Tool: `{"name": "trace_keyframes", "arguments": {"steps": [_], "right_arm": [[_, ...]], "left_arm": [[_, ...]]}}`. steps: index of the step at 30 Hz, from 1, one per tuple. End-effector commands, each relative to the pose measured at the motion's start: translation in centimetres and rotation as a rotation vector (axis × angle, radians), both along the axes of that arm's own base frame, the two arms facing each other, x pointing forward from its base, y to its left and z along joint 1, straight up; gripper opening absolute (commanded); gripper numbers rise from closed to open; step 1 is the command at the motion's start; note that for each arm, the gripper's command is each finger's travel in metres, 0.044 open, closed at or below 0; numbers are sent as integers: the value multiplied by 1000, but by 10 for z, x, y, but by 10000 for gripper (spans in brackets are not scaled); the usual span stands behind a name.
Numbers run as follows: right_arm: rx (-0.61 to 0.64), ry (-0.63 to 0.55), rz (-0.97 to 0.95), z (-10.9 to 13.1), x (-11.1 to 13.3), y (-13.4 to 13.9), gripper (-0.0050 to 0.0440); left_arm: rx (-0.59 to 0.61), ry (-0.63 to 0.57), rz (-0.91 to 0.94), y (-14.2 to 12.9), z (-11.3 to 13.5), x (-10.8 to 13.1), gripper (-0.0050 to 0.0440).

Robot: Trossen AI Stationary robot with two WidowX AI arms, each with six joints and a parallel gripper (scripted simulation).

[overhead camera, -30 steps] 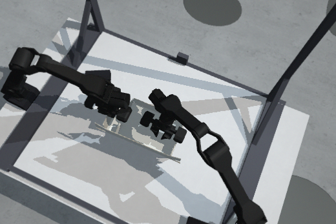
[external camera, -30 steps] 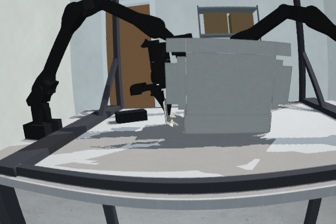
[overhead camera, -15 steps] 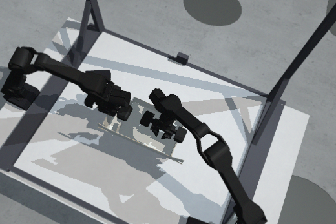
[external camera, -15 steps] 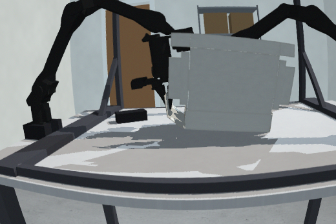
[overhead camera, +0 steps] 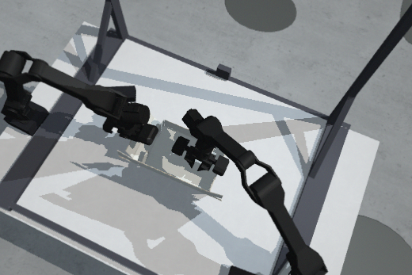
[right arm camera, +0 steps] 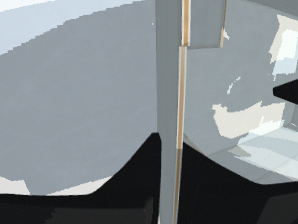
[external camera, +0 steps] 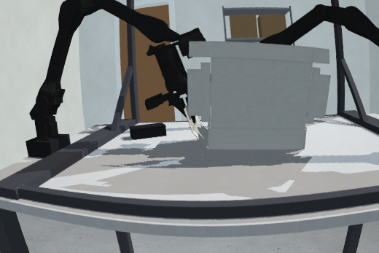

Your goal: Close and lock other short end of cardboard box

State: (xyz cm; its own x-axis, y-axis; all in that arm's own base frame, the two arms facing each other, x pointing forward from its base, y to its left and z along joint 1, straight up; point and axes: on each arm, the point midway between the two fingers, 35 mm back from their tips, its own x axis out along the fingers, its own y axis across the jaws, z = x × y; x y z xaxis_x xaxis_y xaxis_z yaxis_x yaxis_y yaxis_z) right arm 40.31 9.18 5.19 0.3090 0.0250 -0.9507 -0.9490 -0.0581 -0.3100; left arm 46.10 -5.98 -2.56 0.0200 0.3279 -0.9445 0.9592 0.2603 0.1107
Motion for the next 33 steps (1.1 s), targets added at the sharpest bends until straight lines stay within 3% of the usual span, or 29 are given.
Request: {"name": "trace_keyframes", "arguments": {"steps": [1,33], "right_arm": [[13,-101,-10,26,13,1,3],[14,-103,-9,31,40,4,3]], "left_arm": [[-9,36,4,-1,-21,-5,96],[-9,35,4,-1,-21,-5,96]]}}
